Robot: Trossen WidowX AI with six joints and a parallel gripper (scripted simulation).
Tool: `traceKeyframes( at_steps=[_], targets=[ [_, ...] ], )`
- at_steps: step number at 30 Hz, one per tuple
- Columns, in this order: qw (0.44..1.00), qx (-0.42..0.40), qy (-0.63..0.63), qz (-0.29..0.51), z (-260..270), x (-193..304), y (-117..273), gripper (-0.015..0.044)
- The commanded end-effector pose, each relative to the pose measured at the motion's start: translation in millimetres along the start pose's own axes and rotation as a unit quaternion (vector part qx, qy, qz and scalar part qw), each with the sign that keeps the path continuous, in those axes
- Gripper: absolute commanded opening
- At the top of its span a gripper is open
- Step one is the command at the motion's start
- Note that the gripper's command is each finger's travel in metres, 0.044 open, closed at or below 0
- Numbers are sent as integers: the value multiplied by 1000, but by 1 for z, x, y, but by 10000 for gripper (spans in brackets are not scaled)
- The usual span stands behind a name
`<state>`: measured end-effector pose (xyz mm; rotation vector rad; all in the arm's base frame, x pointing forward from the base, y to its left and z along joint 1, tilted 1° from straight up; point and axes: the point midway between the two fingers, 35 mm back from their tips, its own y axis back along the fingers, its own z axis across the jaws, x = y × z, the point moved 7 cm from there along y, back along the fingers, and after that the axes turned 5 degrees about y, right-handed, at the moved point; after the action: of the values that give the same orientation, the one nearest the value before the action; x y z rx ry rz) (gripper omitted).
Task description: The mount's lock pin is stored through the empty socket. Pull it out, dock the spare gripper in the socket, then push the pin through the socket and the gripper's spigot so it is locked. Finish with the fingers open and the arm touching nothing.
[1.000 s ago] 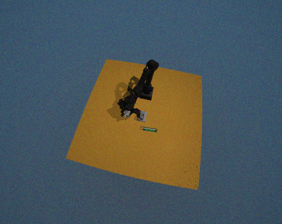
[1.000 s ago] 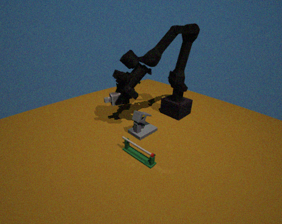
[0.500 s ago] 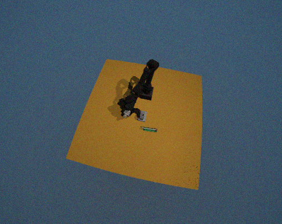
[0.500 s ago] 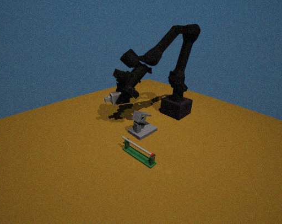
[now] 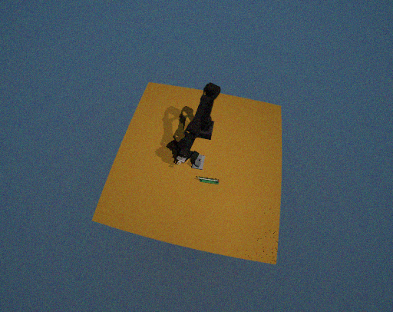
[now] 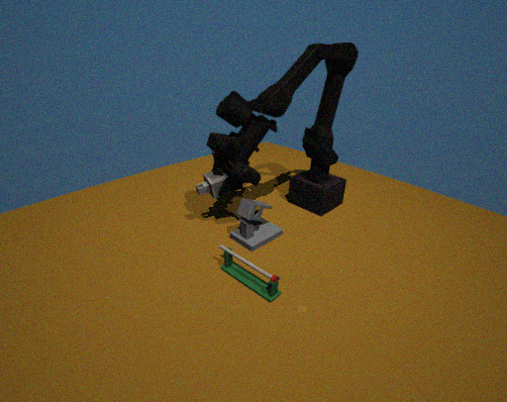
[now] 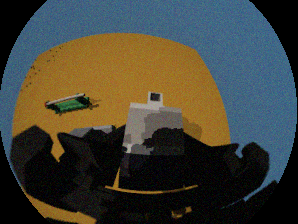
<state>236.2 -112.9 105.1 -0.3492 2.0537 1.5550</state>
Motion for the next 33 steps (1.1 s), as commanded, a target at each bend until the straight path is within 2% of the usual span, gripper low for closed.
traceKeyframes(
  at_steps=[1,17,33],
  targets=[
    [999,6,33,13,6,-5,2,0],
    [981,17,175,84,36,-6,13,0],
    [934,35,326,143,61,-6,28,0]
  ],
)
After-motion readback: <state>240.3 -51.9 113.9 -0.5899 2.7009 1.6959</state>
